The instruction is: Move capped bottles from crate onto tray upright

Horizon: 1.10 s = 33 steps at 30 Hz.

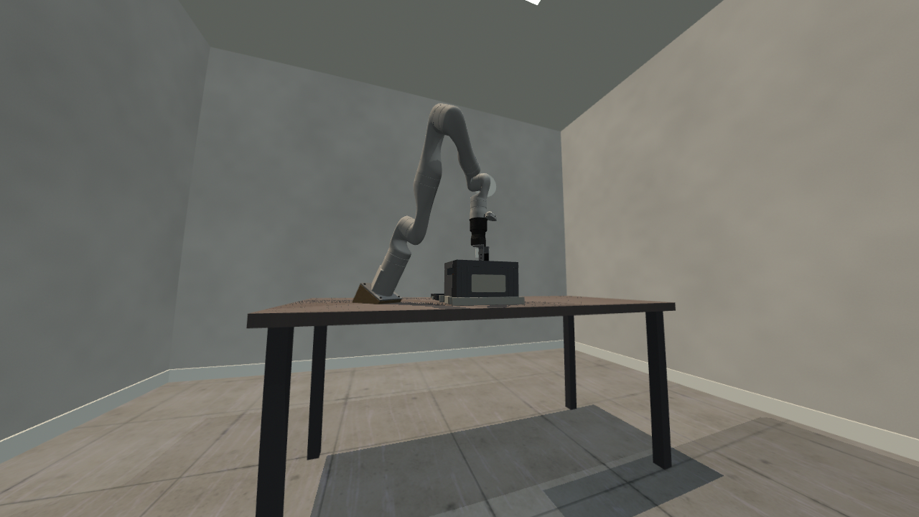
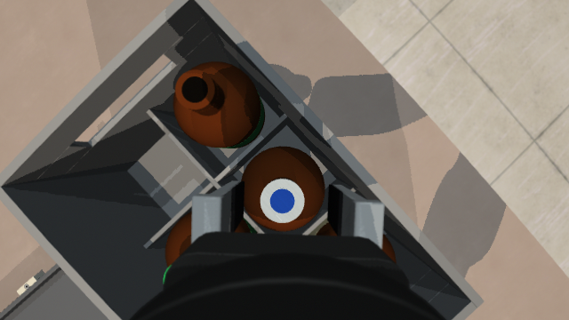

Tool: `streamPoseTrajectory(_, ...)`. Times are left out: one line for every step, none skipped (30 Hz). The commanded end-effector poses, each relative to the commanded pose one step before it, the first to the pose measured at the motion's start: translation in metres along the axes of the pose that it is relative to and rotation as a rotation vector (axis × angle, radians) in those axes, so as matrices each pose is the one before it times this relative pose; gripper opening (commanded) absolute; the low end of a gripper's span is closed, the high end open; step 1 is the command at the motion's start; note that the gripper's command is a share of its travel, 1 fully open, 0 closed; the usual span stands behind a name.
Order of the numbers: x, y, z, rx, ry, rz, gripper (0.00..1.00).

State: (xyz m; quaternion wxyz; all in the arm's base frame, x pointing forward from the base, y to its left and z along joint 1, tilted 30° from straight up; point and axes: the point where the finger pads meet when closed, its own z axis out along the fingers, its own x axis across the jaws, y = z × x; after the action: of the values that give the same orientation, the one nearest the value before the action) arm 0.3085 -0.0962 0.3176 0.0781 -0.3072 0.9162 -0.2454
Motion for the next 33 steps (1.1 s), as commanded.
streamPoseTrajectory(-0.00019,0.00002,-0.00010,0.00035,-0.00014,-0.00036,1.00)
streamPoseTrajectory(0.00000,0.00000,0.00000,0.00000,0.00000,0.00000,1.00)
streamPoseTrajectory(0.00000,0.00000,0.00000,0.00000,0.00000,0.00000,1.00)
streamPoseTrajectory(0.00000,0.00000,0.00000,0.00000,0.00000,0.00000,1.00)
streamPoseTrajectory(0.00000,0.00000,0.00000,0.00000,0.00000,0.00000,1.00)
streamPoseTrajectory(0.00000,0.00000,0.00000,0.00000,0.00000,0.00000,1.00)
streamPoseTrajectory(0.00000,0.00000,0.00000,0.00000,0.00000,0.00000,1.00)
streamPoseTrajectory(0.00000,0.00000,0.00000,0.00000,0.00000,0.00000,1.00)
streamPoseTrajectory(0.00000,0.00000,0.00000,0.00000,0.00000,0.00000,1.00)
streamPoseTrajectory(-0.00003,-0.00004,0.00133,0.00000,-0.00003,0.00002,1.00)
streamPoseTrajectory(-0.00003,-0.00004,0.00133,0.00000,0.00001,0.00000,1.00)
streamPoseTrajectory(-0.00003,-0.00004,0.00133,0.00000,0.00001,0.00000,1.00)
streamPoseTrajectory(-0.00003,-0.00004,0.00133,0.00000,0.00001,0.00000,1.00)
streamPoseTrajectory(-0.00003,-0.00004,0.00133,0.00000,0.00001,0.00000,1.00)
streamPoseTrajectory(-0.00003,-0.00004,0.00133,0.00000,0.00001,0.00000,1.00)
streamPoseTrajectory(-0.00003,-0.00004,0.00133,0.00000,0.00001,0.00000,1.00)
streamPoseTrajectory(-0.00003,-0.00004,0.00133,0.00000,0.00001,0.00000,1.00)
streamPoseTrajectory(-0.00003,-0.00004,0.00133,0.00000,0.00001,0.00000,1.00)
streamPoseTrajectory(-0.00003,-0.00004,0.00133,0.00000,0.00001,0.00000,1.00)
streamPoseTrajectory(-0.00003,-0.00004,0.00133,0.00000,0.00001,0.00000,1.00)
streamPoseTrajectory(-0.00003,-0.00004,0.00133,0.00000,0.00001,0.00000,1.00)
streamPoseTrajectory(-0.00003,-0.00004,0.00133,0.00000,0.00001,0.00000,1.00)
streamPoseTrajectory(-0.00003,-0.00004,0.00133,0.00000,0.00001,0.00000,1.00)
streamPoseTrajectory(-0.00003,-0.00004,0.00133,0.00000,0.00001,0.00000,1.00)
streamPoseTrajectory(0.00000,0.00000,0.00000,0.00000,0.00000,0.00000,1.00)
streamPoseTrajectory(0.00000,0.00000,0.00000,0.00000,0.00000,0.00000,1.00)
streamPoseTrajectory(-0.00063,-0.00038,0.00006,0.00030,-0.00411,0.00104,1.00)
streamPoseTrajectory(0.00008,0.00005,0.00133,-0.00002,0.00029,-0.00007,1.00)
streamPoseTrajectory(0.00008,0.00005,0.00133,-0.00002,0.00029,-0.00007,1.00)
streamPoseTrajectory(0.00008,0.00005,0.00133,-0.00002,0.00029,-0.00007,1.00)
streamPoseTrajectory(0.00008,0.00005,0.00133,-0.00002,0.00029,-0.00007,1.00)
streamPoseTrajectory(0.00008,0.00005,0.00133,-0.00002,0.00029,-0.00007,1.00)
streamPoseTrajectory(0.00008,0.00005,0.00133,-0.00002,0.00029,-0.00007,1.00)
